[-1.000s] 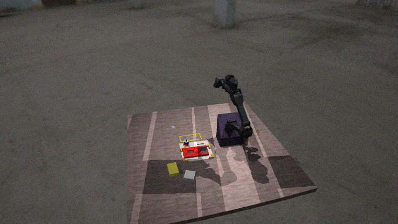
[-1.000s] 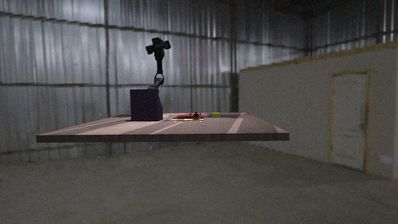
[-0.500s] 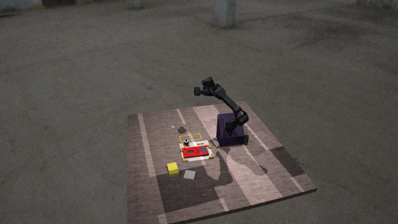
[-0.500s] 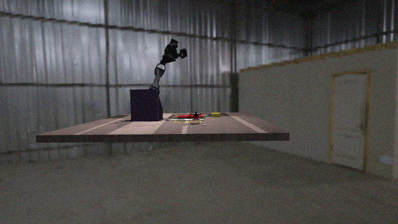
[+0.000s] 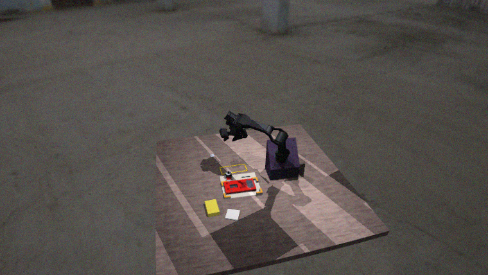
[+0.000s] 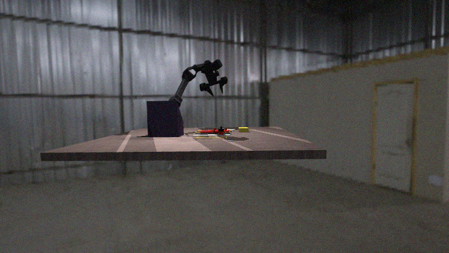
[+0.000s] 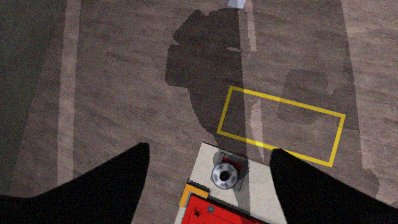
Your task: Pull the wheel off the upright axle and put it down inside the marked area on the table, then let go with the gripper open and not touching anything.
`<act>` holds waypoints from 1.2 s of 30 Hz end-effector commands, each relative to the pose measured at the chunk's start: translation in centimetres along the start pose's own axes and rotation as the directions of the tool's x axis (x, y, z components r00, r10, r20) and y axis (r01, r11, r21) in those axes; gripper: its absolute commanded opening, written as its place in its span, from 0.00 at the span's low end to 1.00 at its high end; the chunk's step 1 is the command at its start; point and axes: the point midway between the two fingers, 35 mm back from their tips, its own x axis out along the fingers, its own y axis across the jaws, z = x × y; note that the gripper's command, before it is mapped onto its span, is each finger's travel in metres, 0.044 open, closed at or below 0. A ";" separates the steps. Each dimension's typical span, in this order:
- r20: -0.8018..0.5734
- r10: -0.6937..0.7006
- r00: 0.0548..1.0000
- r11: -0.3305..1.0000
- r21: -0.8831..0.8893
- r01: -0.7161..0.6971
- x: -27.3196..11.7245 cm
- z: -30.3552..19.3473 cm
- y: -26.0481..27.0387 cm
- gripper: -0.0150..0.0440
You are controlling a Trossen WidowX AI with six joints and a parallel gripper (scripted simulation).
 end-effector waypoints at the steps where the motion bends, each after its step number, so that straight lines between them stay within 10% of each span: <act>1: -0.147 -0.076 0.986 0.996 0.041 0.083 4.1 -2.9 0.2 0.76; 11: -0.427 -0.275 0.861 0.934 0.094 0.345 12.4 -10.4 -1.5 0.76; 36: -0.433 -0.277 0.858 0.932 0.094 0.349 18.9 -13.6 -2.8 0.76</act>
